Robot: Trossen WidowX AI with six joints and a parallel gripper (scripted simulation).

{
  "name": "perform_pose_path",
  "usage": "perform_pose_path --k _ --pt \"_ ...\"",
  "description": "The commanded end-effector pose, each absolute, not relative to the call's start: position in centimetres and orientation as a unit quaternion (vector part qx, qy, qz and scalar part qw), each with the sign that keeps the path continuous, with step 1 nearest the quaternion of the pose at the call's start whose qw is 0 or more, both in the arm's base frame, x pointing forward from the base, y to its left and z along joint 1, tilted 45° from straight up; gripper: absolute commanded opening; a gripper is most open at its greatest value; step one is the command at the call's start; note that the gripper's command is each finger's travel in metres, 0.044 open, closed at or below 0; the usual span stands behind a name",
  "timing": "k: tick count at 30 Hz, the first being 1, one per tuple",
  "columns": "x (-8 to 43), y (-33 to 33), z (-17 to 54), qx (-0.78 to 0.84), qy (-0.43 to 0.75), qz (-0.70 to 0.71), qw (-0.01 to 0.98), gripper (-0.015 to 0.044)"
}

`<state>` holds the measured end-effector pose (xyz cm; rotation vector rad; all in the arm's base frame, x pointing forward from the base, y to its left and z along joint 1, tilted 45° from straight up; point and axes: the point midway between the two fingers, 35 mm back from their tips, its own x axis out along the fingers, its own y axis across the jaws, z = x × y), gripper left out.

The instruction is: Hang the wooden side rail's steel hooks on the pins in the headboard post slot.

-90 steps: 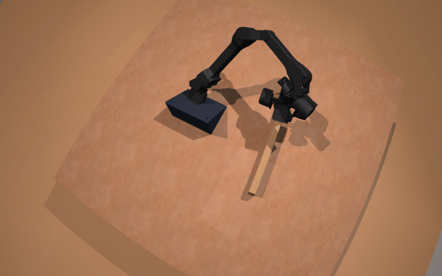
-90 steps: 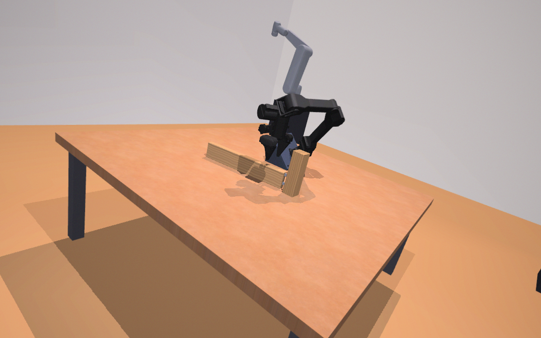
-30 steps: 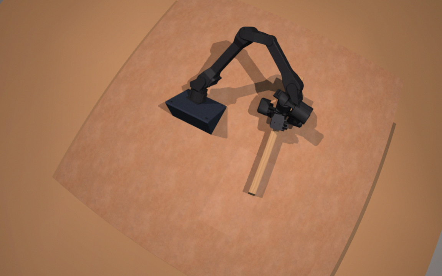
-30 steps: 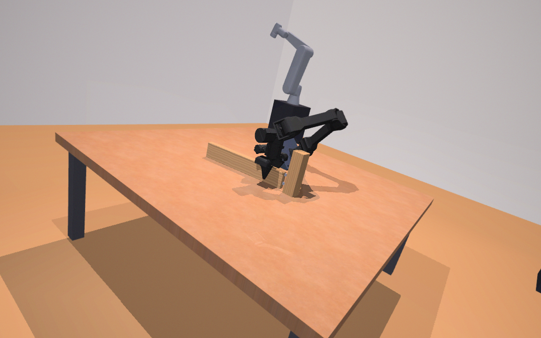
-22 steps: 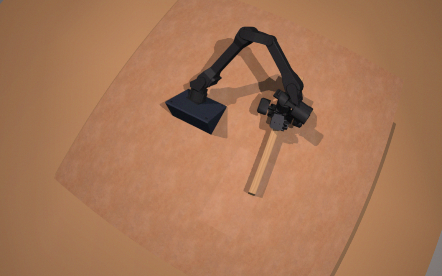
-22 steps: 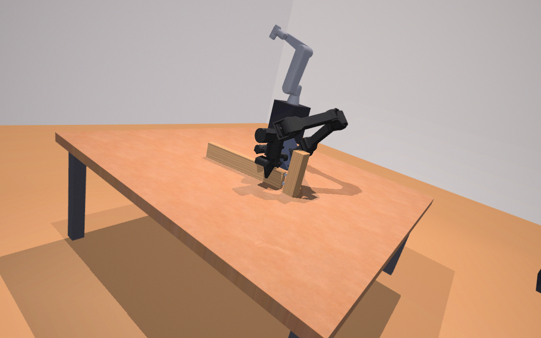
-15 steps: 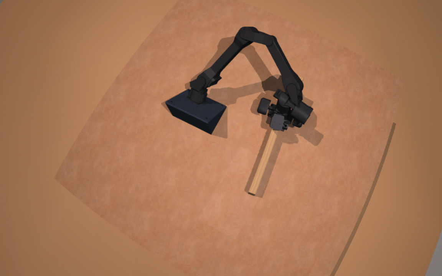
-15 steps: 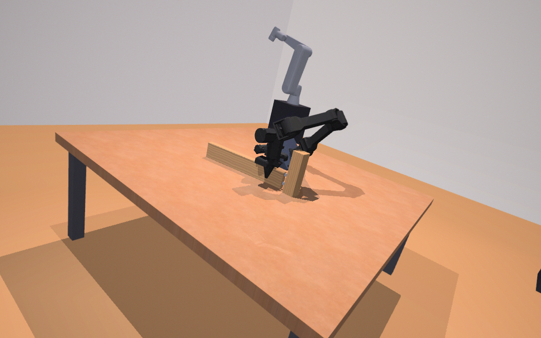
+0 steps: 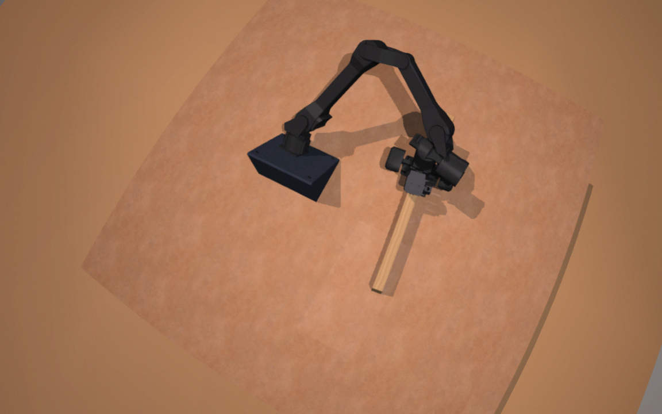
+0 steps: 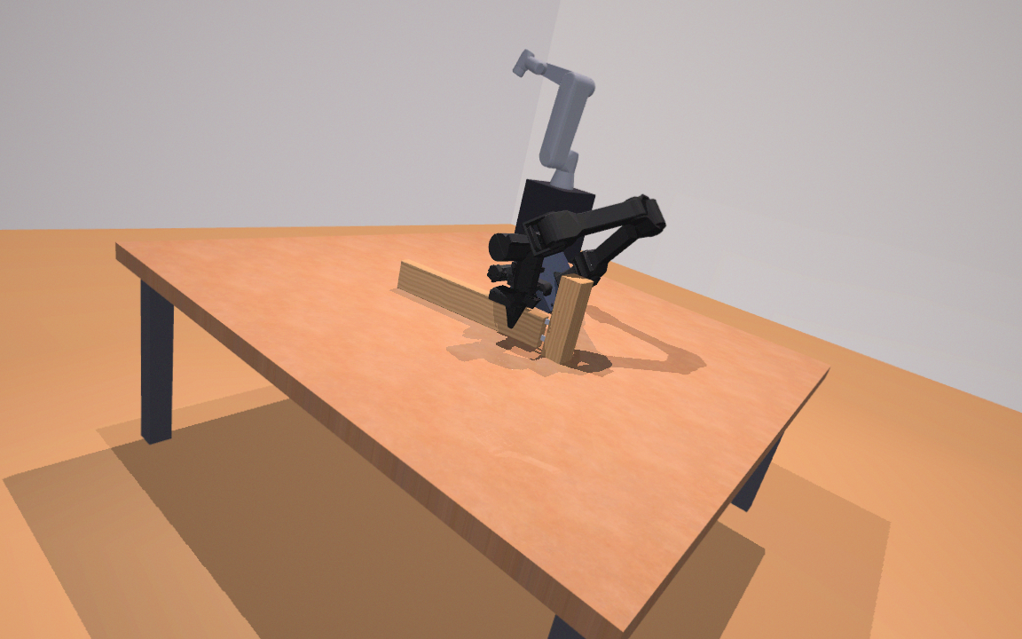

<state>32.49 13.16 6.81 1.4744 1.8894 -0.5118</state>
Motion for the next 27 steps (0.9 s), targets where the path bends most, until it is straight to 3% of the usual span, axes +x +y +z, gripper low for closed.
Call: perform_pose_path --k 1,27 --pt "32.48 13.18 6.84 0.569 0.724 -0.201 0.333 0.0" --pt "32.56 13.19 6.82 0.587 0.711 -0.241 0.302 0.0"
